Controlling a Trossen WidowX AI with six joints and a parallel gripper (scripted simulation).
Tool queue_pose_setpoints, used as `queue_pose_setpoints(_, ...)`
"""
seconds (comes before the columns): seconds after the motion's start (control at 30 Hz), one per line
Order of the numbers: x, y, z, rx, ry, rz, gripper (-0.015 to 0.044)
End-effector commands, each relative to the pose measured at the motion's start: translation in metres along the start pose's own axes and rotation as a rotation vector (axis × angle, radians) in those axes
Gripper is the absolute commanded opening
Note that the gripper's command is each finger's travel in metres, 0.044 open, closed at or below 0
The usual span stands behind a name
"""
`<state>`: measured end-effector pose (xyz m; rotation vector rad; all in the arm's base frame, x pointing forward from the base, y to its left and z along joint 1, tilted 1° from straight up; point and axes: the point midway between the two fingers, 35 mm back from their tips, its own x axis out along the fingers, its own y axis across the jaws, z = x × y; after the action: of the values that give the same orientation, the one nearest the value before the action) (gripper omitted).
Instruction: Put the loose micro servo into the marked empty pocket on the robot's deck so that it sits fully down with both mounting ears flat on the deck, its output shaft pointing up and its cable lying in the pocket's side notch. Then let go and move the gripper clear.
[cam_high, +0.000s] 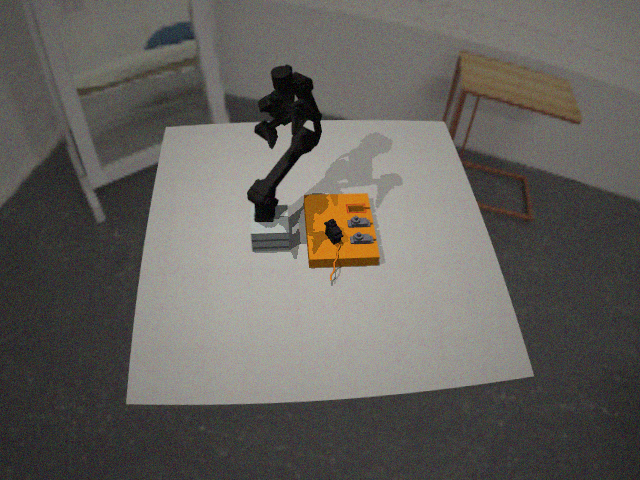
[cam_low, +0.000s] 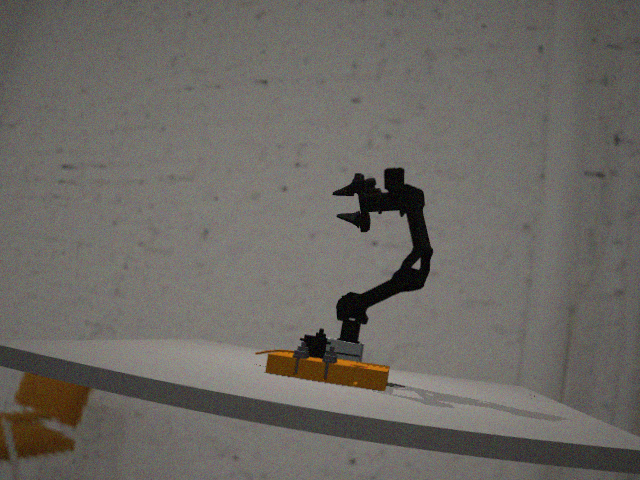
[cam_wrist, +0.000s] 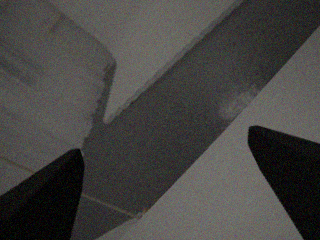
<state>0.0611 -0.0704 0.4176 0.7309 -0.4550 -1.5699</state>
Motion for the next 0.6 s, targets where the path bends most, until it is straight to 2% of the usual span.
queue_pose_setpoints(0.0,0.001,0.000,0.000,0.002,0.004,0.001,0.0426)
queue_pose_setpoints(0.13,0.009,-0.007,0.004,0.020,0.068,0.013,0.0440)
queue_pose_setpoints(0.57,0.070,-0.027,-0.008,0.079,0.430,0.046,0.0440)
